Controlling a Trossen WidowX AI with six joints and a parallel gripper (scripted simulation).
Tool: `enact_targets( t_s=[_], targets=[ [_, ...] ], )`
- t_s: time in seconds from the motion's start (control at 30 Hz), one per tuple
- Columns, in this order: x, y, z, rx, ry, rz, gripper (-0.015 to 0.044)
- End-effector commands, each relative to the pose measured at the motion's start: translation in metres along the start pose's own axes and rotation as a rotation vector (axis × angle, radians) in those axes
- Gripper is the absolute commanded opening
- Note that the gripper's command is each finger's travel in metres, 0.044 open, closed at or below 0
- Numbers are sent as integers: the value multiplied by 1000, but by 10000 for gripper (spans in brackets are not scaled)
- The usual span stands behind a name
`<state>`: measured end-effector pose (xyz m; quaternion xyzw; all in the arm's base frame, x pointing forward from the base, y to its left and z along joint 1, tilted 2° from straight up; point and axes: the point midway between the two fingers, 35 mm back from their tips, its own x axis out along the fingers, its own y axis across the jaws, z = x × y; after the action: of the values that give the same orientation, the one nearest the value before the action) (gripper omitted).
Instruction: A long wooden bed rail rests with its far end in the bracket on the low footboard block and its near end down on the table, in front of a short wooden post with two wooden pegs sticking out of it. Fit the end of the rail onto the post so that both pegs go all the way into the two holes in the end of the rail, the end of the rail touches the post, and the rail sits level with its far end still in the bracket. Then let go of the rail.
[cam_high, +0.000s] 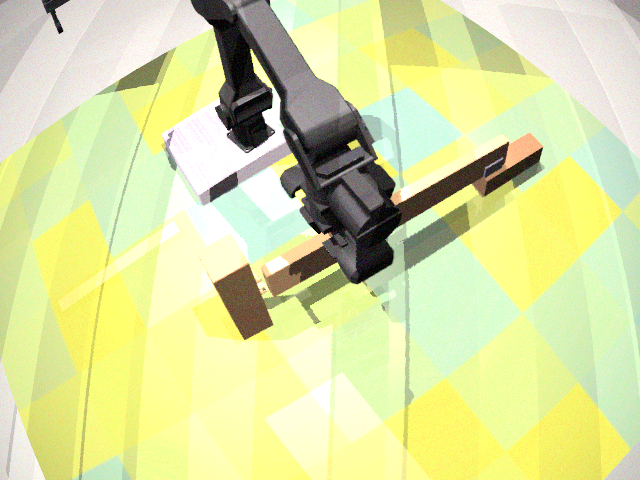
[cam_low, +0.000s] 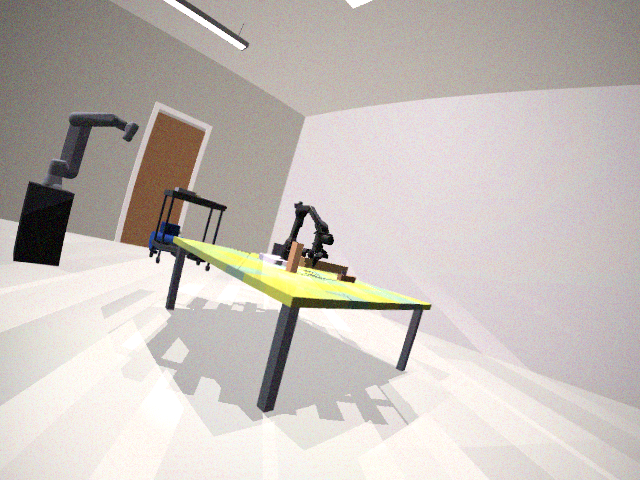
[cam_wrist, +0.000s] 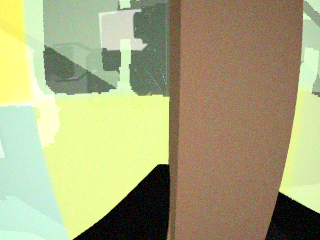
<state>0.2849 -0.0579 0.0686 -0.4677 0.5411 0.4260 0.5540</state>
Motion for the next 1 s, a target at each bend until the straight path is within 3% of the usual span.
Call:
enact_targets(
  t_s=[0.0,0.97],
  targets=[
    [-1,0,-3,-1,2,0,0],
    [-3,0,-11,-1,3,-1,0]
  ],
)
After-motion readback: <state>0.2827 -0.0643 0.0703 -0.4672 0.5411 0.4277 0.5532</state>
